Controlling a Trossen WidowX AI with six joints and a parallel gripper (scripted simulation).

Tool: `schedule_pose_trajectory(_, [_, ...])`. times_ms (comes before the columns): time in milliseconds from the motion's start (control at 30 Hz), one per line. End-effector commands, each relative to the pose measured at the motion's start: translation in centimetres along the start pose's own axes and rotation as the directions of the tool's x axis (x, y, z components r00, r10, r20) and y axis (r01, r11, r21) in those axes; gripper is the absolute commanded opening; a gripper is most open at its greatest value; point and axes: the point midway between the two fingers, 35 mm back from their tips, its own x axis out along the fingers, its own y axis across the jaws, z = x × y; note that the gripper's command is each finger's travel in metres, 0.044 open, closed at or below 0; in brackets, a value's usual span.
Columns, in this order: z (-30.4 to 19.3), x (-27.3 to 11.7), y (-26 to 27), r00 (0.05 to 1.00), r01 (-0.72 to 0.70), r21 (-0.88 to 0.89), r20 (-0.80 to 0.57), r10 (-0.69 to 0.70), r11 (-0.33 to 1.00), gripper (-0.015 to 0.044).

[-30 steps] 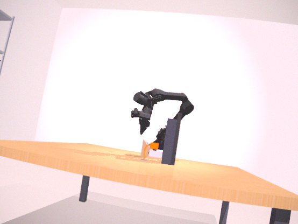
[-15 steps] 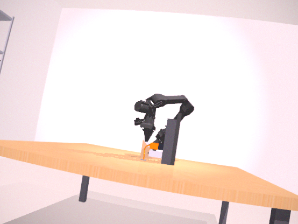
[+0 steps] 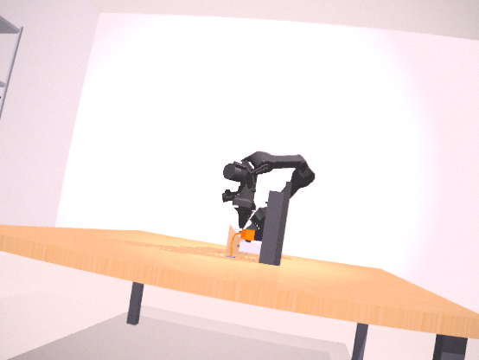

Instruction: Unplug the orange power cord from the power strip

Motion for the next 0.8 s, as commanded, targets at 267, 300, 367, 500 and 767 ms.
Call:
schedule_pose_trajectory(267, [-1.6, 0.1, -0.2, 1.0, 0.0, 0.009, -0.006, 0.0, 1.0, 0.016])
schedule_pose_trajectory(300, [-1.6, 0.1, -0.2, 1.0, 0.0, 0.009, -0.006, 0.0, 1.0, 0.016])
schedule_pose_trajectory(367, [-1.6, 0.3, -0.2, 1.0, 0.0, 0.009, -0.006, 0.0, 1.0, 0.016])
schedule_pose_trajectory(500, [-1.6, 0.8, -0.2, 1.0, 0.0, 0.009, -0.006, 0.0, 1.0, 0.016])
schedule_pose_trajectory(767, [-1.6, 1.0, -0.1, 1.0, 0.001, 0.0, -0.002, -0.001, 1.0, 0.0081])
